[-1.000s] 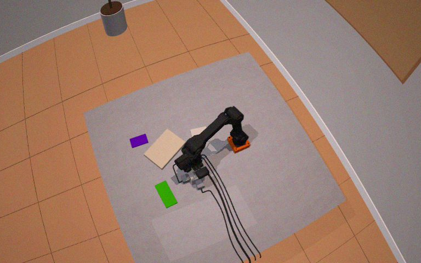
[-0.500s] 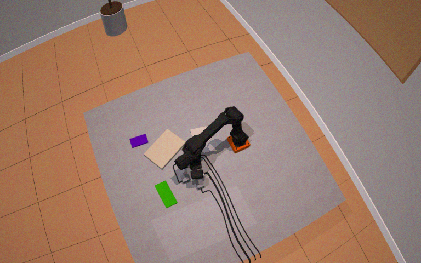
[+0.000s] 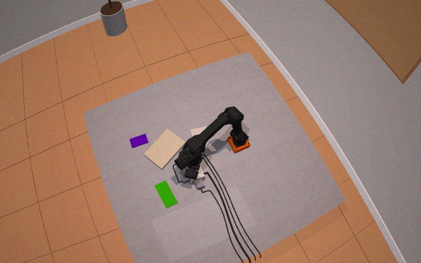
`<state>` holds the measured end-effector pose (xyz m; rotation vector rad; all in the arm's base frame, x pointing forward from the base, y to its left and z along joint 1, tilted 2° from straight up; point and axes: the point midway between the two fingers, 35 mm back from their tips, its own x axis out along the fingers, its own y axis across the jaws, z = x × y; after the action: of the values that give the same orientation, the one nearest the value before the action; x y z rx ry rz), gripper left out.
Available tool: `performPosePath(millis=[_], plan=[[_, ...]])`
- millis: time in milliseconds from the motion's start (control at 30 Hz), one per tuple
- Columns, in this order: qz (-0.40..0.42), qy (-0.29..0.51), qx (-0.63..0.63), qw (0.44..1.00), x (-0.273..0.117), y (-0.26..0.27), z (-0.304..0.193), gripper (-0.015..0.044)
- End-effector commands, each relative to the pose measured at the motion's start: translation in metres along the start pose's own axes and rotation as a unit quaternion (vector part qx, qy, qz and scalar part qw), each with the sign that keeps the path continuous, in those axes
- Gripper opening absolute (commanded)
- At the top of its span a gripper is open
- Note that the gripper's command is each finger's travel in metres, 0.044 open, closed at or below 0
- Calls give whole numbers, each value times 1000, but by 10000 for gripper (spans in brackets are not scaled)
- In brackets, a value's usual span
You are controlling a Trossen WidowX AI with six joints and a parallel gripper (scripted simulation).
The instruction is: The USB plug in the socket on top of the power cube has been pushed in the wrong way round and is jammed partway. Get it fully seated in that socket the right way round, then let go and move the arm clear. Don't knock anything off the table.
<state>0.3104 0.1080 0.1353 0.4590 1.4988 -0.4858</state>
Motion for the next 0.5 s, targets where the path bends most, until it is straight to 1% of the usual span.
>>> performPosePath(millis=[0, 467], plan=[[0, 0, 45, 999, 0, 0, 0, 0], [-1, 0, 227, 974, 0, 0, 0, 0]])
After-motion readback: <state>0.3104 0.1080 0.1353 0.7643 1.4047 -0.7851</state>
